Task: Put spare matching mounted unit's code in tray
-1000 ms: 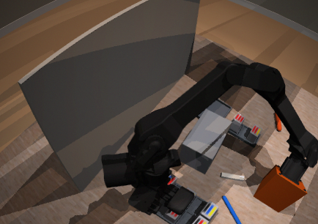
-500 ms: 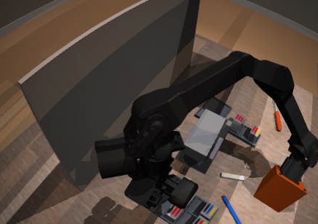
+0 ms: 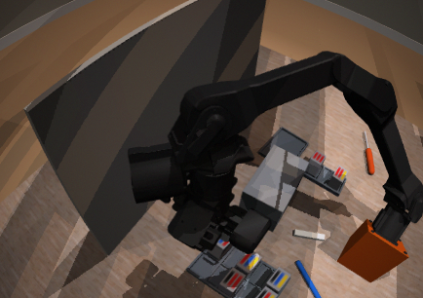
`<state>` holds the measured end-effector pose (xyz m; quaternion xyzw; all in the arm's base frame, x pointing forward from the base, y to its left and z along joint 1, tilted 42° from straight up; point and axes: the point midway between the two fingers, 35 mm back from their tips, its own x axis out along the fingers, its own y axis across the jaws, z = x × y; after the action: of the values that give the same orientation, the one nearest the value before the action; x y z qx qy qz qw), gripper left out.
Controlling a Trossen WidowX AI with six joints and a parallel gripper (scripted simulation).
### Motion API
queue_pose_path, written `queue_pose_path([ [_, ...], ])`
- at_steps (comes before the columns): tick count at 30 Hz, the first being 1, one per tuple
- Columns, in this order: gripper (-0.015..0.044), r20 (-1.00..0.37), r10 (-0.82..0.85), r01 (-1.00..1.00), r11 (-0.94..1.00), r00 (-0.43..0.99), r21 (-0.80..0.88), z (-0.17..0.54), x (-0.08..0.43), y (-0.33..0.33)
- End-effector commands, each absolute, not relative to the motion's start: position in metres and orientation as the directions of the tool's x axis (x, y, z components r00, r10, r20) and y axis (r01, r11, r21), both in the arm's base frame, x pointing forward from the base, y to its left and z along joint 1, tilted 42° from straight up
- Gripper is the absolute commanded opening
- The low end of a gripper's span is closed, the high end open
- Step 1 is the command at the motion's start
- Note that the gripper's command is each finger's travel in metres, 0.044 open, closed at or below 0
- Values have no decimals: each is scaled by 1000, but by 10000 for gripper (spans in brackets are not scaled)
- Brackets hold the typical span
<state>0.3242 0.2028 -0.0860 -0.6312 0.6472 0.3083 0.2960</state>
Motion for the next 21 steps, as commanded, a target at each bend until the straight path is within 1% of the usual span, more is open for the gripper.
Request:
queue_pose_path([
  [1, 0, -785, -619, -1000, 12, -17, 12, -59, 342, 186],
  [10, 0, -793, -609, -999, 47, -34, 6, -21, 361, 142],
  [21, 0, -812, -583, -999, 46, -21, -7, 26, 376, 93],
])
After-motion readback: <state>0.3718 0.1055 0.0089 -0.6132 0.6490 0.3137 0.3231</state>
